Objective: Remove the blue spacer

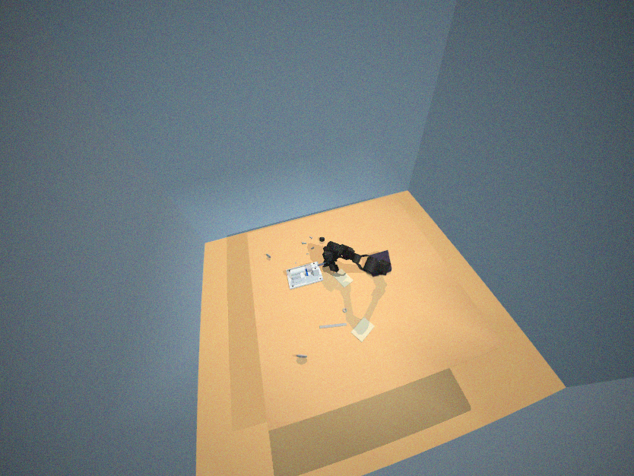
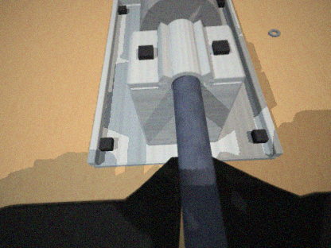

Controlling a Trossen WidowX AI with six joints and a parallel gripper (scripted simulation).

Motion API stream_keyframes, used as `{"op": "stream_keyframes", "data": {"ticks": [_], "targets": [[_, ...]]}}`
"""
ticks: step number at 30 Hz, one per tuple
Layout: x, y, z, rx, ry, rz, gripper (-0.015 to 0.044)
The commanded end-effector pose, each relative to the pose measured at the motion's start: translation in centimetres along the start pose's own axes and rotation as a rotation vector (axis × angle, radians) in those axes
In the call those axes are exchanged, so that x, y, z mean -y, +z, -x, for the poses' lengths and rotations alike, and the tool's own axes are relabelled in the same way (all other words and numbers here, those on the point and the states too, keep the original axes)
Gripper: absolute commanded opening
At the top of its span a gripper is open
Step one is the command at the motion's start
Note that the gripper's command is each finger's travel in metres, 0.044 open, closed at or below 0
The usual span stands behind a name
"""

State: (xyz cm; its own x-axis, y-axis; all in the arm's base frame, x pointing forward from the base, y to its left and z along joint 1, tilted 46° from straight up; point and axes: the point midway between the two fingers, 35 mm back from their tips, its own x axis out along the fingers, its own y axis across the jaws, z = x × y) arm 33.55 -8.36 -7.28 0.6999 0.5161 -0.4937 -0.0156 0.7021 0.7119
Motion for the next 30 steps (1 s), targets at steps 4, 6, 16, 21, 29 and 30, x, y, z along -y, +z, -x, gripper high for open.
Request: {"op": "stream_keyframes", "data": {"ticks": [4,6,16,21,29,30], "targets": [[0.00,0.01,0.00,0.000,0.000,0.000,0.0000],[0.00,0.01,0.00,0.000,0.000,0.000,0.0000],[-0.01,0.21,-0.17,-0.001,0.004,0.002,0.0000],[0.00,0.35,-0.28,-0.001,0.004,0.003,0.0000],[0.01,0.55,-0.47,-0.001,0.004,0.003,0.0000],[0.01,0.57,-0.50,-0.001,0.004,0.003,0.0000]]}}
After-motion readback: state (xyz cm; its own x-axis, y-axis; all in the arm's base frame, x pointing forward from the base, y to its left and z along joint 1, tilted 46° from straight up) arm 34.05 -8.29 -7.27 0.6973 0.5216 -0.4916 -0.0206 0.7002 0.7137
